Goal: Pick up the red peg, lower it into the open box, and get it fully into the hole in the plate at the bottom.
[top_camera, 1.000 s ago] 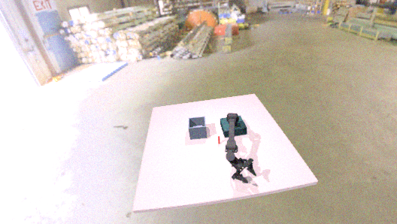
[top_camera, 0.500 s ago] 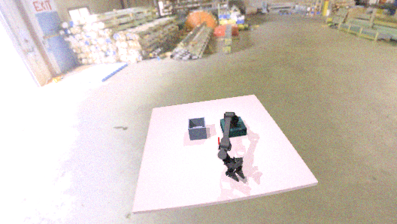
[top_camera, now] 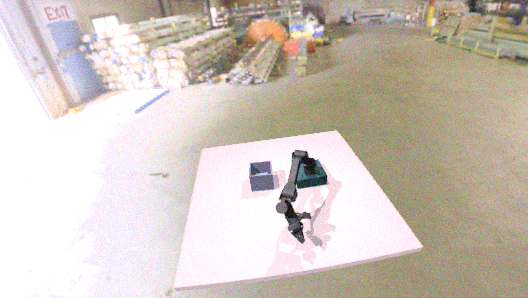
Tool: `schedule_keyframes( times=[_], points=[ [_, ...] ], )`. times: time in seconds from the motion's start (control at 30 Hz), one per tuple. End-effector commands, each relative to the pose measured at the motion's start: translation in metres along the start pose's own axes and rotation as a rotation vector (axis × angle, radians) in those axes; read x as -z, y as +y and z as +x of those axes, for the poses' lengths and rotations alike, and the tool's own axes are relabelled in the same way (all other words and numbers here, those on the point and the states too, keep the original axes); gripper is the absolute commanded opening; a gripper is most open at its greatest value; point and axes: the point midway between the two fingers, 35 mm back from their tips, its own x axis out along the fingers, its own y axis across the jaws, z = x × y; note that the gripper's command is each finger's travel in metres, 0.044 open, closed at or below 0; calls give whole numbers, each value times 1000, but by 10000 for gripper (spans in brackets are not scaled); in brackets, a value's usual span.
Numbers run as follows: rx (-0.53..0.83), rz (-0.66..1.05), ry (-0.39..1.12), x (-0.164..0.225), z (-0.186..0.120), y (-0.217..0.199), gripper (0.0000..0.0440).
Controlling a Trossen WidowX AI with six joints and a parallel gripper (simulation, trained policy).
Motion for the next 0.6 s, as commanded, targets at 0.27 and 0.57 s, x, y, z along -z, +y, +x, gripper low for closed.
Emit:
schedule_keyframes(
  times=[0.27, 0.57],
  points=[
    [-34, 362, 130, 43, -33, 24, 440],
    [-35, 657, 237, 73, -62, 45, 440]
  ],
)
